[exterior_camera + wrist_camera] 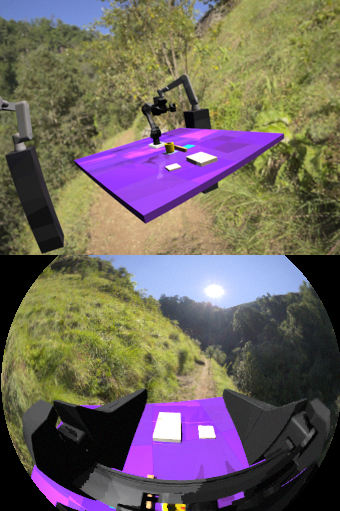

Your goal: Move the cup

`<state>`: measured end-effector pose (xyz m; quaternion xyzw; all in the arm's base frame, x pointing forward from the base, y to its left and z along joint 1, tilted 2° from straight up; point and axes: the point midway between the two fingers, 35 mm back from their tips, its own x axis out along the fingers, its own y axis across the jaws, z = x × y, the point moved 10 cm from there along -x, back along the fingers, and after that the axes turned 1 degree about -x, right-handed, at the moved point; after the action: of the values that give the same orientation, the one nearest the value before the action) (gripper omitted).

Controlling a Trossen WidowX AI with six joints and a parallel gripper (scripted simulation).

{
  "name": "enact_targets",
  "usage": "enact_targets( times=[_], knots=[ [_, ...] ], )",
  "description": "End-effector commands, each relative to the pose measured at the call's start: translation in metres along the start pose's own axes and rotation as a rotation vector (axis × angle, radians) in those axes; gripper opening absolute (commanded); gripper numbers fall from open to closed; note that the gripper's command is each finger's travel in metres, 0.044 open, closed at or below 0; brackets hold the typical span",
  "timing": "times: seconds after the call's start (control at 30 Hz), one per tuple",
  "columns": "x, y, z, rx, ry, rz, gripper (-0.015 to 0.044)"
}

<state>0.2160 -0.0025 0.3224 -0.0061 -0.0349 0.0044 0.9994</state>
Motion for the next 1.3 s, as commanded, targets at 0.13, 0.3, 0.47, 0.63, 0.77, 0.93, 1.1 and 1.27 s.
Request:
enact_targets(
  times=[0.13,0.3,0.47,0.63,0.77,0.93,1.1,1.27],
  knots=[
    [0.020,0.000,-0.032,0.316,0.362,-0.054,0.0269],
    [0.027,0.000,-0.074,0.728,0.855,-0.335,0.0166],
    [0.019,0.000,-0.097,0.984,1.198,-0.755,0.0166],
    [0.012,0.000,-0.103,1.064,1.333,-1.040,0.0166],
    [0.012,-0.005,-0.103,1.064,1.333,-1.040,0.0166],
    [0.012,-0.005,-0.103,1.064,1.333,-1.040,0.0166],
    [0.012,-0.006,-0.104,1.064,1.333,-1.040,0.0166],
    [0.012,-0.006,-0.111,1.064,1.333,-1.040,0.0166]
  ],
)
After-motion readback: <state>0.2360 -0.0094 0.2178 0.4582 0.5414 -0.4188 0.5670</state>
